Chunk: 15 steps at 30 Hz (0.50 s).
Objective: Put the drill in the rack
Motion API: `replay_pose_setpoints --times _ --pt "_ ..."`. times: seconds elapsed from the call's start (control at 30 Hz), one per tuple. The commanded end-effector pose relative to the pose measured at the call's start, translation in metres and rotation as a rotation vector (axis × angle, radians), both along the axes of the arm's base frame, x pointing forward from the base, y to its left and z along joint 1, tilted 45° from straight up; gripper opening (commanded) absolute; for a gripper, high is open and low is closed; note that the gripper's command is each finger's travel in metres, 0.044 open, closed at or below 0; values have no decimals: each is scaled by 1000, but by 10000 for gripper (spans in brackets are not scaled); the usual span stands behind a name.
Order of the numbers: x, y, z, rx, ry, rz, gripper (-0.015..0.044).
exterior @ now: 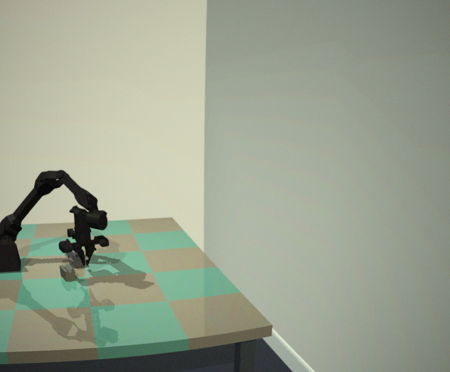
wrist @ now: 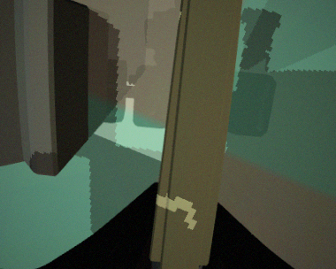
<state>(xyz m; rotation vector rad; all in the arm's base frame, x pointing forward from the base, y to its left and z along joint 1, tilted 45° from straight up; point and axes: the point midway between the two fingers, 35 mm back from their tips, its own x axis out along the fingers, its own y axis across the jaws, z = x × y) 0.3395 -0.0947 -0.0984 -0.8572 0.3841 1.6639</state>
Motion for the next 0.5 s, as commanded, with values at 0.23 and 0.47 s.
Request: replay_pose_setpoints --times 0.23,0.47 --pt "2 -3 3 -5 -6 2 0" --pt "2 -4 4 -5 -6 2 0"
